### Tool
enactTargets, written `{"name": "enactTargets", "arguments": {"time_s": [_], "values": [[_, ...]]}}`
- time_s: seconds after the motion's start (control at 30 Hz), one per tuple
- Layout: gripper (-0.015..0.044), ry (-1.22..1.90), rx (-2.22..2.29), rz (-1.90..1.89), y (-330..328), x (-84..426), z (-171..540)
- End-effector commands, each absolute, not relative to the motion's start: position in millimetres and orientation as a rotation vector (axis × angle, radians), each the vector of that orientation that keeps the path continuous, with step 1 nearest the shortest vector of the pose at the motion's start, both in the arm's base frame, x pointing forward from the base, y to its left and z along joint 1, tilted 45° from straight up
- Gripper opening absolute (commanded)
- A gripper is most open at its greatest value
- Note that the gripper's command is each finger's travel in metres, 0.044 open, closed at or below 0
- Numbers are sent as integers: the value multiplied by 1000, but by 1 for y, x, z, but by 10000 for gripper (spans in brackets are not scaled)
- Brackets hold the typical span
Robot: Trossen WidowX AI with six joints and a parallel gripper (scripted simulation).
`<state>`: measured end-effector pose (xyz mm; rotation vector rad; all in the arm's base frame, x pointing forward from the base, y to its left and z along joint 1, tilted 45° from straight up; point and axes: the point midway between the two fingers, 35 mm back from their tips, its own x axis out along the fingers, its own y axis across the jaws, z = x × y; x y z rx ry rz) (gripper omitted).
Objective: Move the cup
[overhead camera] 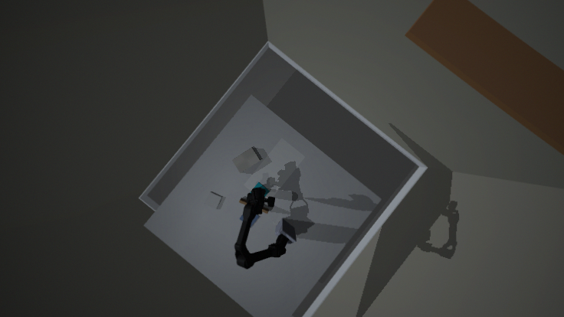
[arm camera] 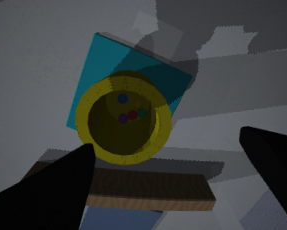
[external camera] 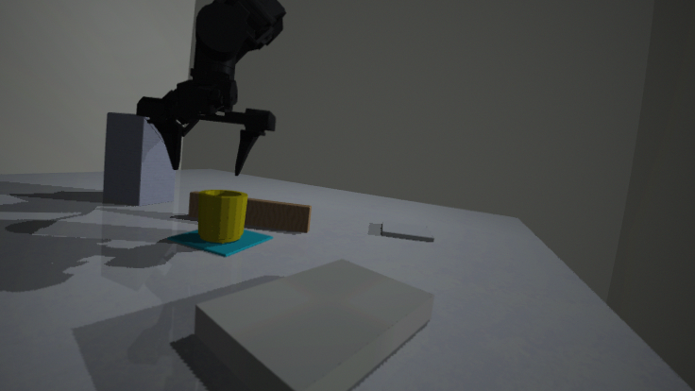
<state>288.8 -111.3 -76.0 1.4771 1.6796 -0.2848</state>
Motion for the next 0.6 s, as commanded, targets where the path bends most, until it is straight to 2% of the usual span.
{"name": "enactTargets", "arguments": {"time_s": [0.0, 0.57], "values": [[440, 1671, 1463, -282, -125, 290, -64], [440, 1666, 1469, -286, -146, 287, -44]]}}
